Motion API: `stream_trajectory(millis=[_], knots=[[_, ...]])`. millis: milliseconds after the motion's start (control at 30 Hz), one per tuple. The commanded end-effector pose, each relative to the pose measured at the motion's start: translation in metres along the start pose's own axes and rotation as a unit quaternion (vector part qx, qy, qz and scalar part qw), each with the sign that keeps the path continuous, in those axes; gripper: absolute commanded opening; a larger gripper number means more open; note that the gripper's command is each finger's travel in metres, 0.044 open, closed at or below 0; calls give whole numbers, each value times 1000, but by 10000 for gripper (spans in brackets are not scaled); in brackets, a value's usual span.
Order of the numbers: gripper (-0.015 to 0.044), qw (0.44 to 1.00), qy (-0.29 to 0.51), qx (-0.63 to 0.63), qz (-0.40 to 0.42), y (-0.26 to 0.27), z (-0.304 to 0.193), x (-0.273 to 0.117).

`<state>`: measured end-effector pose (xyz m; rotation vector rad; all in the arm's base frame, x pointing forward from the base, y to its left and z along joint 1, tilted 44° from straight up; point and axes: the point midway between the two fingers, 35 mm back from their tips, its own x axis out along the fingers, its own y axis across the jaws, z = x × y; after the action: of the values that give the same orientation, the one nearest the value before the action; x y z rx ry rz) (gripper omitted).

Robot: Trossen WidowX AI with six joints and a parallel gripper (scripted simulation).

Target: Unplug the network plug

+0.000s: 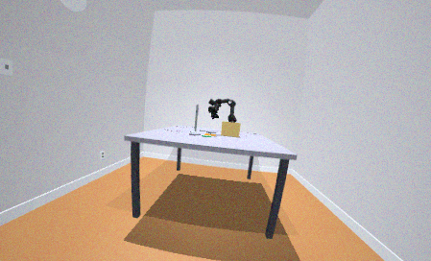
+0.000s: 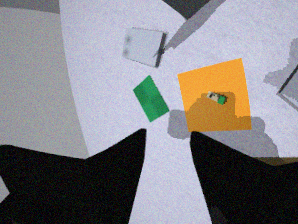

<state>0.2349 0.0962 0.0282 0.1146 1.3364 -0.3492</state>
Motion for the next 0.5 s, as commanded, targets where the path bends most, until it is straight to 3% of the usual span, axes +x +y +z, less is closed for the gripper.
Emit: stream_trajectory(millis=[0, 333, 467], knots=[[156, 1000, -3, 5, 0, 8, 1, -14], [156, 1000, -3, 7, 0, 24, -3, -42], [261, 1000, -3, 7, 0, 24, -3, -42]])
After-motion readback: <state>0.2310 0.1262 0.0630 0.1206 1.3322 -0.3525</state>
